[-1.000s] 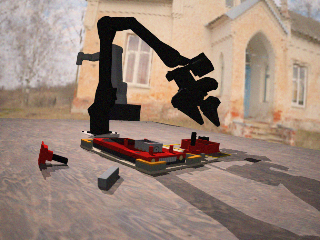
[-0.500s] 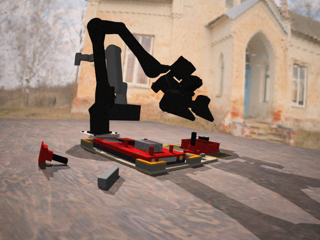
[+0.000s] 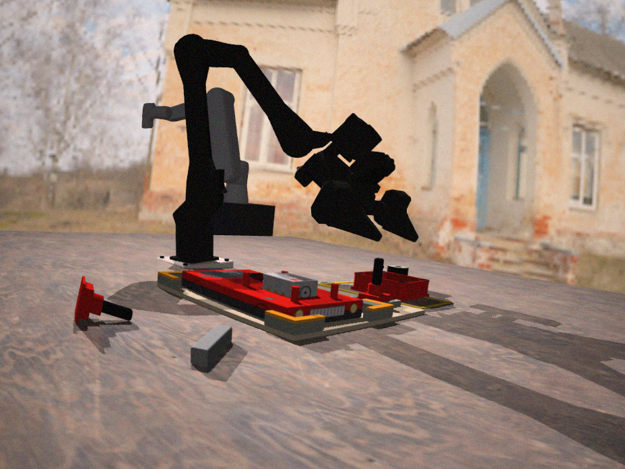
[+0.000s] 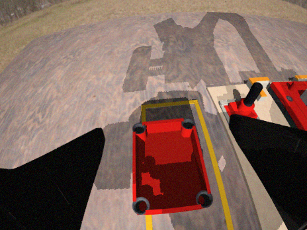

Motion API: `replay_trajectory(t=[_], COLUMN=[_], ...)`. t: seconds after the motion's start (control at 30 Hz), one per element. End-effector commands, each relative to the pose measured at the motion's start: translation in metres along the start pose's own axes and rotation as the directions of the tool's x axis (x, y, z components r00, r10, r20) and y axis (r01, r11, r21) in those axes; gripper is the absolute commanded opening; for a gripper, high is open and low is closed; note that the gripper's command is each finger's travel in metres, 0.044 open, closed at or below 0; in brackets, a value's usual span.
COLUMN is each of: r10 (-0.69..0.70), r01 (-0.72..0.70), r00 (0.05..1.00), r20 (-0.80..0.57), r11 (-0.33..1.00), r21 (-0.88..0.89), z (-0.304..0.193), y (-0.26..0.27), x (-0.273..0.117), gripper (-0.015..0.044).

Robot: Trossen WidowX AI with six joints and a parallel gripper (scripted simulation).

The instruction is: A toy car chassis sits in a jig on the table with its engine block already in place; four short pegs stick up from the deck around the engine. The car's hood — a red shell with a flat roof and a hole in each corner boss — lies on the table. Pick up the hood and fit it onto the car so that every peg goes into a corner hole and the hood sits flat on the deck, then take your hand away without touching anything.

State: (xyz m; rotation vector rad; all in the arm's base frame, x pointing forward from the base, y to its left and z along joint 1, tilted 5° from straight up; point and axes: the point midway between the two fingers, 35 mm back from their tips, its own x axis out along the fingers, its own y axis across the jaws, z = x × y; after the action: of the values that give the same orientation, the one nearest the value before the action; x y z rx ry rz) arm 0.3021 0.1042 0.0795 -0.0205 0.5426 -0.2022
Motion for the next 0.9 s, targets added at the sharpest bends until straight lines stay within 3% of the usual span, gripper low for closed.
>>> replay_trajectory(t=[0.0,0.87], r10=[-0.004,-0.001], r01=[0.004,0.001], r00=[1.000,1.000], r20=[-0.001,0.004], r11=[1.000,1.000], r21=[-0.005,-0.001], z=[-0.004,-0.020], y=[0.000,0.001], x=[0.002,0.013], gripper=[0.0440,0.0440])
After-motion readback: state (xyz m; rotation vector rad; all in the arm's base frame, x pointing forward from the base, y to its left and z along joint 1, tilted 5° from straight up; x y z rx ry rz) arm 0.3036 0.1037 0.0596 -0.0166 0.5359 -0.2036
